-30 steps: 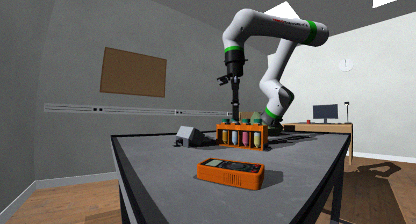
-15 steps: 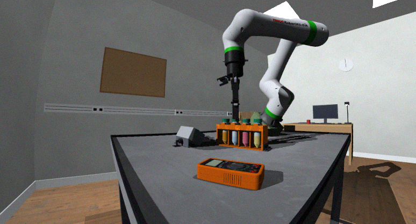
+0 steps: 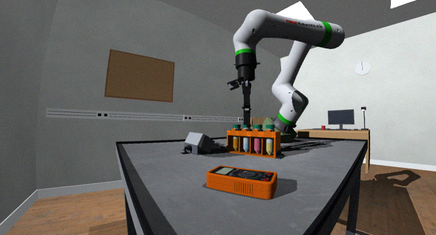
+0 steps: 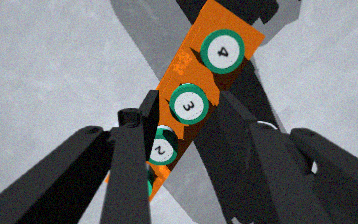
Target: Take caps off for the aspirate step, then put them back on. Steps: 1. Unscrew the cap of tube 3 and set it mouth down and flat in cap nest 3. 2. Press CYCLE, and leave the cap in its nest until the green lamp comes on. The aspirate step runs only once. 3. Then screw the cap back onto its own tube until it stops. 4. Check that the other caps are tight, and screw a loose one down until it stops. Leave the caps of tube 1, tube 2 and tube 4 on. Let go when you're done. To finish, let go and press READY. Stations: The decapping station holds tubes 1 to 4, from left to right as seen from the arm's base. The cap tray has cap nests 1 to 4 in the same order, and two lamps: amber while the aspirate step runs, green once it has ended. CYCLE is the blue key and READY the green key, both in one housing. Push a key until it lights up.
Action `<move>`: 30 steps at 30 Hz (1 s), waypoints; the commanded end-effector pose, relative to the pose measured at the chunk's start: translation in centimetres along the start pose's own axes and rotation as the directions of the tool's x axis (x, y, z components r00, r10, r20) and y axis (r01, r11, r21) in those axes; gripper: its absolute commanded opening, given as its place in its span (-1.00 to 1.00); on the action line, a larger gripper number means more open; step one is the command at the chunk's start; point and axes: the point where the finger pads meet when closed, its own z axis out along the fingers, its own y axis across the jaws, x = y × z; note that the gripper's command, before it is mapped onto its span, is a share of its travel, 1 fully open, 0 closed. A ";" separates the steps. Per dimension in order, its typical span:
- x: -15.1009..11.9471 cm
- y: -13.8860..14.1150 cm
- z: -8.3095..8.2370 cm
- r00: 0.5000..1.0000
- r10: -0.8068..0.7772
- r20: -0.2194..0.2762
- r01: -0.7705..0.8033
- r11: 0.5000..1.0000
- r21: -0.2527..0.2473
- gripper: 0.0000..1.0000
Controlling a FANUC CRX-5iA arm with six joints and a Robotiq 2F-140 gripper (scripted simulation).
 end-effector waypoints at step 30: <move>0.0 0.0 0.7 0.991 0.130 -0.001 -0.130 0.991 0.000 -0.41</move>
